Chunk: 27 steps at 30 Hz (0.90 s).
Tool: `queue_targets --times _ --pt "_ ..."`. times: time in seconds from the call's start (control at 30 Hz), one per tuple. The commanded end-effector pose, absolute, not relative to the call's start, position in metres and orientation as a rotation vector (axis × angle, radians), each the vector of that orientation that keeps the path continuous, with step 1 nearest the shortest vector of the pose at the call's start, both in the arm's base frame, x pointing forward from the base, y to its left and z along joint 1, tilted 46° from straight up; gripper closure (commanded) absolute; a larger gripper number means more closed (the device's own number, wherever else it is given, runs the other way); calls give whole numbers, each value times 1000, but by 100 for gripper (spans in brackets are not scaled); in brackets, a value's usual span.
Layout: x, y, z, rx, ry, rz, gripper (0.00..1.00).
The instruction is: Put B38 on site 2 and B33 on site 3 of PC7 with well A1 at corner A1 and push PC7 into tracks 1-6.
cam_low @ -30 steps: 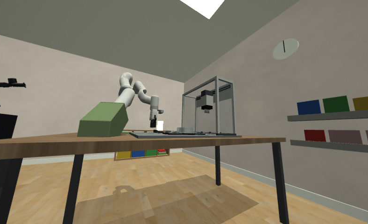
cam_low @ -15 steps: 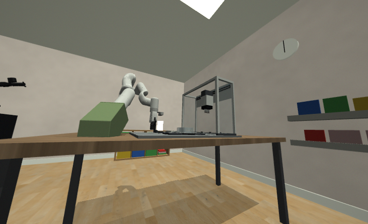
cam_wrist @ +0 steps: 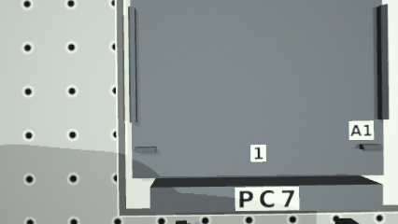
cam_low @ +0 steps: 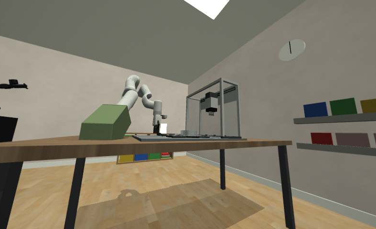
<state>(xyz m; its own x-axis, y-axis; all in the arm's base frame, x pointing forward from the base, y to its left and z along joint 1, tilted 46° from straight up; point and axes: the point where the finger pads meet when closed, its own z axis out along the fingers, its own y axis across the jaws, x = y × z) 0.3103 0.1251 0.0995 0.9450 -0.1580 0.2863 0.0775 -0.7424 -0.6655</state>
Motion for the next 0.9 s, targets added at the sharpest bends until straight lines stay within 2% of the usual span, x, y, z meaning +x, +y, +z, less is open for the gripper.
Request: queue_targets --times 0.0,0.87 --pt "312 126 99 -2370 57 -427 18" --pt "316 135 89 -2370 57 -427 18"
